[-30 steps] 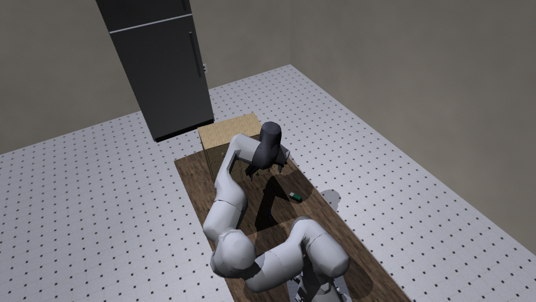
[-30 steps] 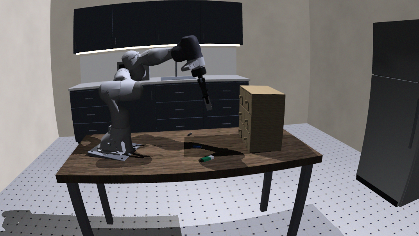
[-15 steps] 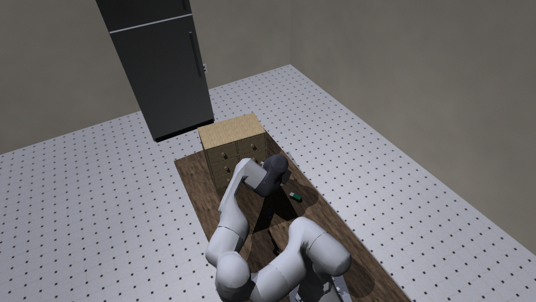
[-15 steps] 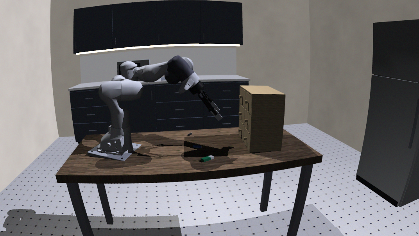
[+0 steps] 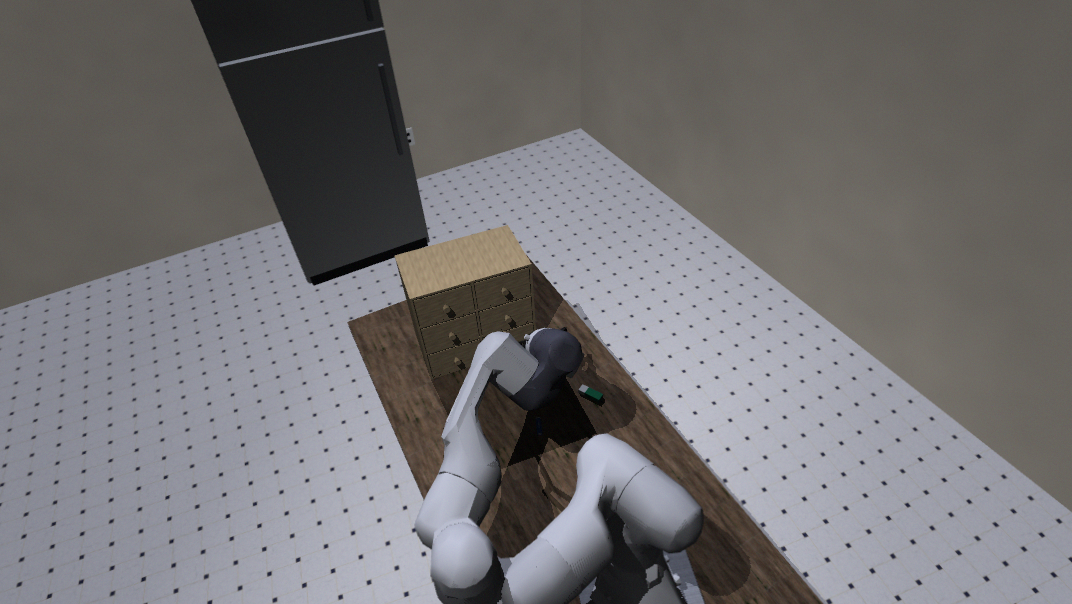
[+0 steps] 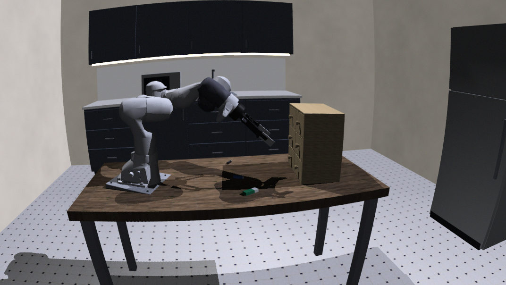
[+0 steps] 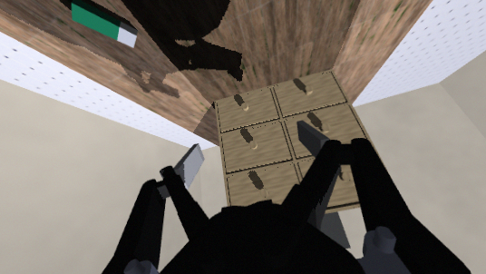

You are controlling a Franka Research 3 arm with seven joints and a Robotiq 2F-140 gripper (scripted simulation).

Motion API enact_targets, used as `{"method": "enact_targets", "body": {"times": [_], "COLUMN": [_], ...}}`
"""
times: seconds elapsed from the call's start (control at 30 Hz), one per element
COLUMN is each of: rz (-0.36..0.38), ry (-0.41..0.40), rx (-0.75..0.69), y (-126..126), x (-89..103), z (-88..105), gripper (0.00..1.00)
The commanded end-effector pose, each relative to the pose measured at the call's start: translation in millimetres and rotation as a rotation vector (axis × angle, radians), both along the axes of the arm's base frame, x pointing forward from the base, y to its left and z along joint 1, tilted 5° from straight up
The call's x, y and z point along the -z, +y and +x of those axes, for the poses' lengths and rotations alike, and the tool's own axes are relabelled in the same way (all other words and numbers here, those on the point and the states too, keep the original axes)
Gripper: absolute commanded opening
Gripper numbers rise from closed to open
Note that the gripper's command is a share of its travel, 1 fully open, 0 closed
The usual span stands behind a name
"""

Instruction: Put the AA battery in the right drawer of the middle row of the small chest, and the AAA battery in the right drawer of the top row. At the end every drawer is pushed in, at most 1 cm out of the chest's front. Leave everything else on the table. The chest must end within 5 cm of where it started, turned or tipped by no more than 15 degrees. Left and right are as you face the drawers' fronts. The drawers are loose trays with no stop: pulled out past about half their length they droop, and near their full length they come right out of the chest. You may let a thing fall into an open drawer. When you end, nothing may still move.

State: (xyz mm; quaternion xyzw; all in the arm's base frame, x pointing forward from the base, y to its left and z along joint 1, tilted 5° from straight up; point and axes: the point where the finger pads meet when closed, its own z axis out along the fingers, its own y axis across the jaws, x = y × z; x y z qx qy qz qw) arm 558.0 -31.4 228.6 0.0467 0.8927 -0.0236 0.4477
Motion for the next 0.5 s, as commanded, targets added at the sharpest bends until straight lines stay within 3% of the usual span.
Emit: {"method": "enact_targets", "body": {"times": [0.0, 0.03, 0.07, 0.47], "rz": [-0.020, -0.020, -0.020, -0.020], "ry": [-0.020, -0.020, -0.020, -0.020], "rx": [-0.013, -0.013, -0.013, -0.013], "y": [-0.5, -0.5, -0.5, -0.5], "x": [-3.5, -3.5, -3.5, -3.5], "z": [2.1, 2.1, 2.1, 2.1], "gripper": [1.00, 1.00, 0.20, 0.20]}}
